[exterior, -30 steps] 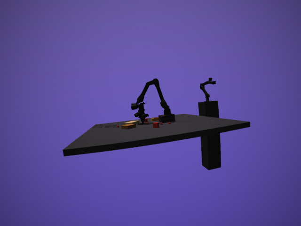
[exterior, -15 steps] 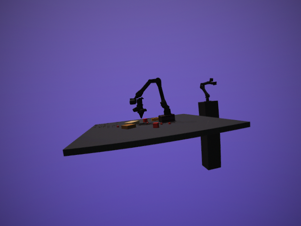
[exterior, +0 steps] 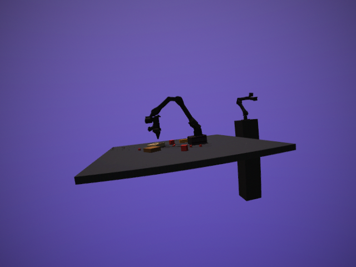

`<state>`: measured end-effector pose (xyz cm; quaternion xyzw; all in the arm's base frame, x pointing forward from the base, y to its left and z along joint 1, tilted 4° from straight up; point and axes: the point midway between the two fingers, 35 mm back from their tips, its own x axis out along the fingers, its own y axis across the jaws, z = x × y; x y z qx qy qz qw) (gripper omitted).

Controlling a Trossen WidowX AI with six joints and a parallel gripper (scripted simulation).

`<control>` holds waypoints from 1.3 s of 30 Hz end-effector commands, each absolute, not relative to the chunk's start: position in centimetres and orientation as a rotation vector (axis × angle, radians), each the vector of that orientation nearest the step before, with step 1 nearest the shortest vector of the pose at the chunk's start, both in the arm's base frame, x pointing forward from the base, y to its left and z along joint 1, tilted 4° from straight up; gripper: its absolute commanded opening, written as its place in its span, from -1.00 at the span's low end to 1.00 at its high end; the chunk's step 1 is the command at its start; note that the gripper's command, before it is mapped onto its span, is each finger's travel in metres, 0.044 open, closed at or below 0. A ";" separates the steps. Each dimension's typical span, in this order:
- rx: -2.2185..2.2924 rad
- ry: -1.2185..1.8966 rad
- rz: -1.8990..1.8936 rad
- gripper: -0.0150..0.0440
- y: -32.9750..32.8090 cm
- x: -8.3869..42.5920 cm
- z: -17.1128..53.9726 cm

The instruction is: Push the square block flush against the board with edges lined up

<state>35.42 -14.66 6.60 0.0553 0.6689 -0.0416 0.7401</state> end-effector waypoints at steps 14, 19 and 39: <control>0.484 1.419 -0.428 -0.49 -22.5 41.2 6.3; 0.484 1.419 -0.427 -0.49 -22.5 41.7 2.1; 0.484 1.421 -0.427 -0.49 -21.6 40.5 0.8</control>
